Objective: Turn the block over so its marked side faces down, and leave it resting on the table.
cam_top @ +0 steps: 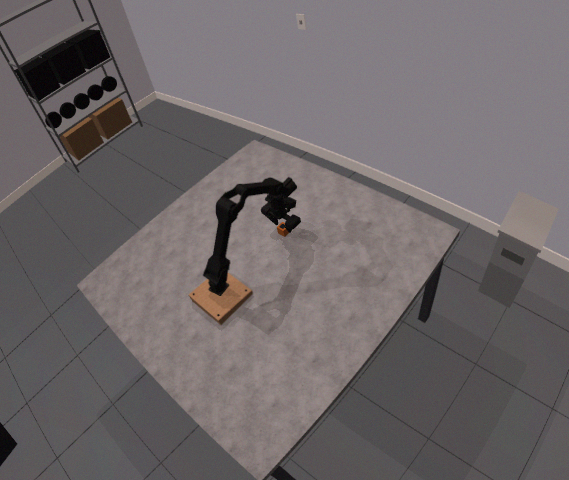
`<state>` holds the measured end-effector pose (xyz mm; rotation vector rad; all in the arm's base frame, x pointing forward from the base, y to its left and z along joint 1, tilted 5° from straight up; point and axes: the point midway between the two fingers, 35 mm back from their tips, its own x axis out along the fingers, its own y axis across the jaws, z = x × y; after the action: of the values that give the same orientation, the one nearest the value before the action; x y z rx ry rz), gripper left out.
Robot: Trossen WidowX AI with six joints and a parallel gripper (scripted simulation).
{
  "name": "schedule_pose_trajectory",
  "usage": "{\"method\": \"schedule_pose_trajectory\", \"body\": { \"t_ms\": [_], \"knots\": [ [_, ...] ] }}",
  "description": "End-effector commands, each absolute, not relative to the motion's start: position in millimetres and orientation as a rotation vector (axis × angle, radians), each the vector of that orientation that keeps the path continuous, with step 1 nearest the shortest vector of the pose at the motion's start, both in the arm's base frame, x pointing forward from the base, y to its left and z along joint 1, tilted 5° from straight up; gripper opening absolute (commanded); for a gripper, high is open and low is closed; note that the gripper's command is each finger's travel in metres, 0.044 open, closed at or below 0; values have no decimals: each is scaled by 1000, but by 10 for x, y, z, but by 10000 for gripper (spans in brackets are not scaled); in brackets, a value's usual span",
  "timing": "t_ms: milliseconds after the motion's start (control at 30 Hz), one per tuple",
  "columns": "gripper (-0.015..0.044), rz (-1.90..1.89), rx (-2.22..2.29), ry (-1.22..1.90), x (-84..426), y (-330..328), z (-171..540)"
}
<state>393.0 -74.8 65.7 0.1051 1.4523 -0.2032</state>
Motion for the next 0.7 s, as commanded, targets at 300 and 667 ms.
{"method": "schedule_pose_trajectory", "body": {
  "t_ms": [300,667],
  "knots": [
    [144,-196,107,1458,3918,-740,627],
    [71,-196,107,1458,3918,-740,627]
  ]
}}
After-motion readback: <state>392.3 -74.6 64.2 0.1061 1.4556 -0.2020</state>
